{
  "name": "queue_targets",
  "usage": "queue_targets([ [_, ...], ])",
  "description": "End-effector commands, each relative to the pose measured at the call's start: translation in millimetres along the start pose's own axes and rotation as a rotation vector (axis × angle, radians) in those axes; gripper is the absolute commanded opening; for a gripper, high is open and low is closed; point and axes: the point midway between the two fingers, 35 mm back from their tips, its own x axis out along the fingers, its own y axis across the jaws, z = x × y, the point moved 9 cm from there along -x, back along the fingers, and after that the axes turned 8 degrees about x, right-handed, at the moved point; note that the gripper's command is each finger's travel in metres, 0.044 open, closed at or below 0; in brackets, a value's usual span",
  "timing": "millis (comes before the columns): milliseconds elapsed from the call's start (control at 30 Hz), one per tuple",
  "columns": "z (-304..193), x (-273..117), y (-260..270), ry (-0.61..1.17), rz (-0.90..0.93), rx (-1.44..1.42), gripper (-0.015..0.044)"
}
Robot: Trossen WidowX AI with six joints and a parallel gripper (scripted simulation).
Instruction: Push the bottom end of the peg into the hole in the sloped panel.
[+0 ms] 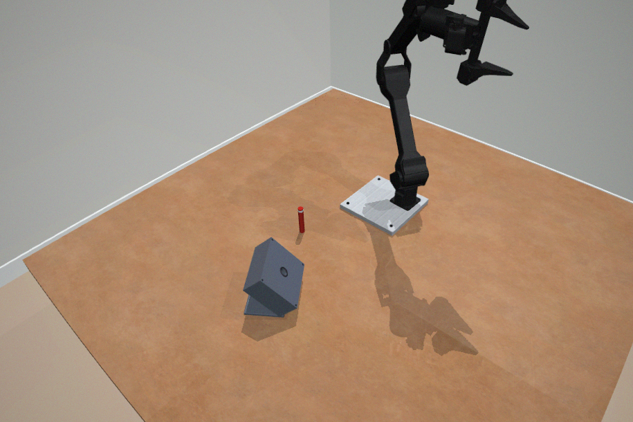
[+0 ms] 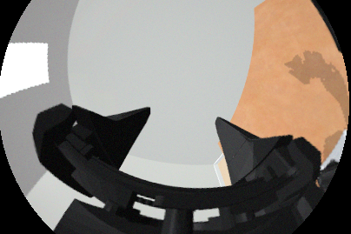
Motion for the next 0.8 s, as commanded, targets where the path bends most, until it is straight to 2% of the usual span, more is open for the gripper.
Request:
queue_targets([
  [0,13.1,9.1,-4.7,-0.062,-0.035,0.059,0.0440],
  [767,102.2,33.1,-41.4,-0.472,-0.184,0.439,0.0440],
])
